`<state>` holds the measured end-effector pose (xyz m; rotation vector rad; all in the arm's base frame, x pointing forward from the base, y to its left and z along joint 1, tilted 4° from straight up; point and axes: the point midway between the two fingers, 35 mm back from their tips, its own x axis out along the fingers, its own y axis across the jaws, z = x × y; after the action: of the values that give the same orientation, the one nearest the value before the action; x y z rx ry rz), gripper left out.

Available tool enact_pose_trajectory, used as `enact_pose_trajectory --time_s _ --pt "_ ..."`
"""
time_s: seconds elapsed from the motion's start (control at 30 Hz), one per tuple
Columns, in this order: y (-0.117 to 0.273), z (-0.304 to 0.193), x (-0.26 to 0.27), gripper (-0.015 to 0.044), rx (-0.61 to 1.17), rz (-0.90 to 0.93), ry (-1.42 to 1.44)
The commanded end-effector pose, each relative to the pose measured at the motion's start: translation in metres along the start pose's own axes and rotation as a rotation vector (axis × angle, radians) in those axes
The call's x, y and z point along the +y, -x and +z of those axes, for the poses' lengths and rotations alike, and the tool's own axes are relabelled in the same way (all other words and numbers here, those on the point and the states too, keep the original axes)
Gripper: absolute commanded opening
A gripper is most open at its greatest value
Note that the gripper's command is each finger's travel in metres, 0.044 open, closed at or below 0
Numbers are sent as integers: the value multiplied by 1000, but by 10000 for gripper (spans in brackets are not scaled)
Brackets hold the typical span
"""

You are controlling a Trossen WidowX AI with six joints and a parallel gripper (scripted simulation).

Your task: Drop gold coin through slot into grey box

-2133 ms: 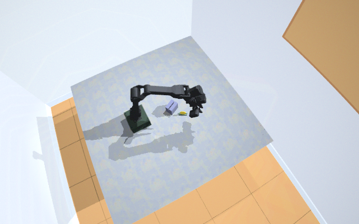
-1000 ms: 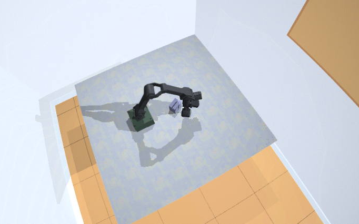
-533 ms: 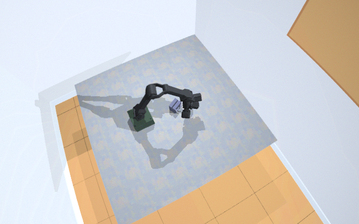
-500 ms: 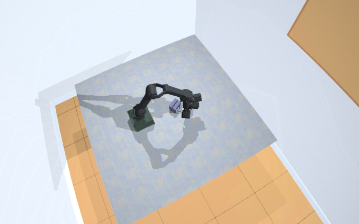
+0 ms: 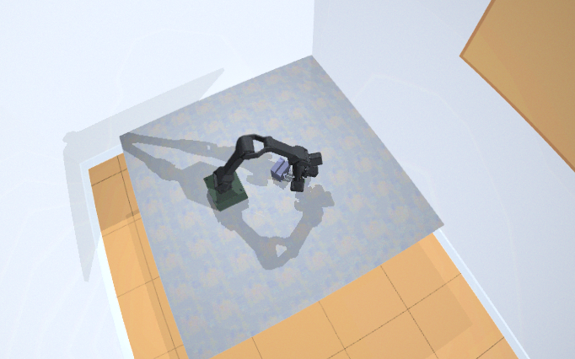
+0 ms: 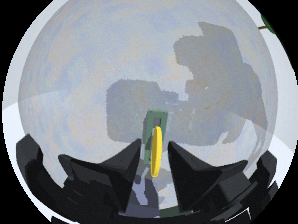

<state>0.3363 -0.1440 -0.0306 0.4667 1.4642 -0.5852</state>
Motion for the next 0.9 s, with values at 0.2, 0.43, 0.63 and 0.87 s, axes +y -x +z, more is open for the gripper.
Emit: enact_pose_trajectory --time_s 0.2,0.43,0.63,0.87 --pt "-1 -1 0 0 1 5 3" --pt "-1 -1 0 0 1 5 3" --pt "13 1 1 0 1 5 3" --pt "30 2 1 0 1 5 3"
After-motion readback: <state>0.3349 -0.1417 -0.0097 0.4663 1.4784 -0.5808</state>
